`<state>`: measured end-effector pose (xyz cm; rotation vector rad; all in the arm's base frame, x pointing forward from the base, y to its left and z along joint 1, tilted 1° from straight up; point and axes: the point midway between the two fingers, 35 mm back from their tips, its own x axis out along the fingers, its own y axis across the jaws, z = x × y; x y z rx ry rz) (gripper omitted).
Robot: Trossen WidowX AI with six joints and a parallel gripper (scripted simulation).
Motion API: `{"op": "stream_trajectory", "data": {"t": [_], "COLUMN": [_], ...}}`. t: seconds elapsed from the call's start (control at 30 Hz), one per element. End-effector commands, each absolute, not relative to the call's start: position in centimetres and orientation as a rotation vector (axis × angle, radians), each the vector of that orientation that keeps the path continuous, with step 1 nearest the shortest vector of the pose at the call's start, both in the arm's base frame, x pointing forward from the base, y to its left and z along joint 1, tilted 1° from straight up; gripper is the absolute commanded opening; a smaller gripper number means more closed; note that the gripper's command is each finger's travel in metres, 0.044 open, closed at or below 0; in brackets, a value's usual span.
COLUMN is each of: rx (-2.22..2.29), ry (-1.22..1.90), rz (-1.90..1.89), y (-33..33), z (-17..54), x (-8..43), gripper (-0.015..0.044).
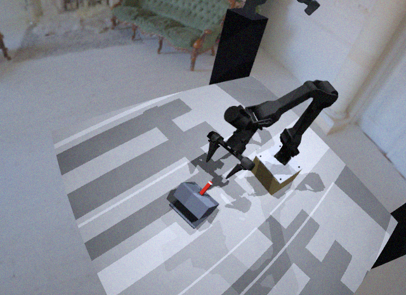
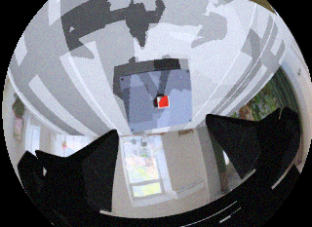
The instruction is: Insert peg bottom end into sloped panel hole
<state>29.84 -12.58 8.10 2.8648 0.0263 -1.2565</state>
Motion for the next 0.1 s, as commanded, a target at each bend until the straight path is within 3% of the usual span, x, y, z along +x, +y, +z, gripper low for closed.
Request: {"op": "stream_trajectory", "data": {"t": [0.0,0.07], "rx": [2.866,2.866], "ry": [0.031,0.031], "rz": [-1.241,-1.241], "y": [-12.54,-12.55], "z": [8.59,8.70], "x": [29.57,29.45], "gripper": [0.0440,0.0440]}}
